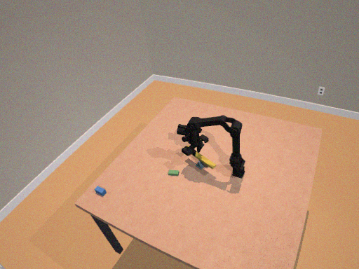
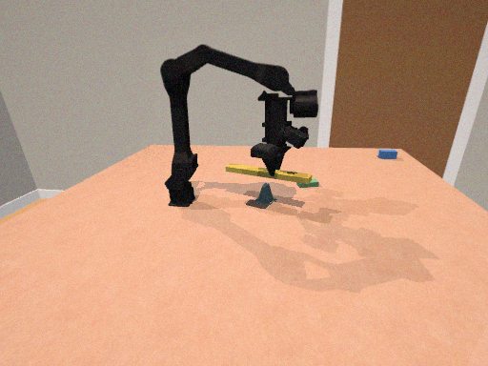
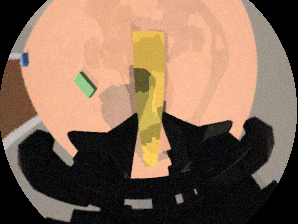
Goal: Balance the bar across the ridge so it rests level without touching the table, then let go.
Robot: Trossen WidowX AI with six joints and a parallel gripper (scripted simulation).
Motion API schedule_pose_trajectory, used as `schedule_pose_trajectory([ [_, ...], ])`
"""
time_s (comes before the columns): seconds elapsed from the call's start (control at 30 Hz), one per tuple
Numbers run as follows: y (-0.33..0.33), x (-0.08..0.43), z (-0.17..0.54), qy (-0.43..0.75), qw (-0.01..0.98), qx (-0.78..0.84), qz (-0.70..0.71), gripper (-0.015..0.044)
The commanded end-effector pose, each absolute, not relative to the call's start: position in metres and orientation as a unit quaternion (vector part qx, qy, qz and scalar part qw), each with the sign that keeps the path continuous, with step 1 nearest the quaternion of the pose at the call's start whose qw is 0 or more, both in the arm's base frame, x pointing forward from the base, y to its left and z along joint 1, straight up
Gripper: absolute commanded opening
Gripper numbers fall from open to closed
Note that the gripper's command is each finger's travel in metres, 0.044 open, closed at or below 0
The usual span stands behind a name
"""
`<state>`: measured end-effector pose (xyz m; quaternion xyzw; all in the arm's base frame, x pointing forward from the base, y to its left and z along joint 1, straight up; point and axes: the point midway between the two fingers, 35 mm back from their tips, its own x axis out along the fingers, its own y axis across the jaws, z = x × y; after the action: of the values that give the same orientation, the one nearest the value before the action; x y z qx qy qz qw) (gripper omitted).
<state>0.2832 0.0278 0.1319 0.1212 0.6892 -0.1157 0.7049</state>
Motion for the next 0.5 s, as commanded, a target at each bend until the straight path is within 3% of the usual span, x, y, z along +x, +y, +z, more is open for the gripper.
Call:
schedule_pose_trajectory([
  [0.0,0.028,0.283,0.126,0.689,0.705,0.122,-0.118,0.0000],
  [0.47,0.028,0.282,0.110,0.689,0.705,0.122,-0.118,0.0000],
])
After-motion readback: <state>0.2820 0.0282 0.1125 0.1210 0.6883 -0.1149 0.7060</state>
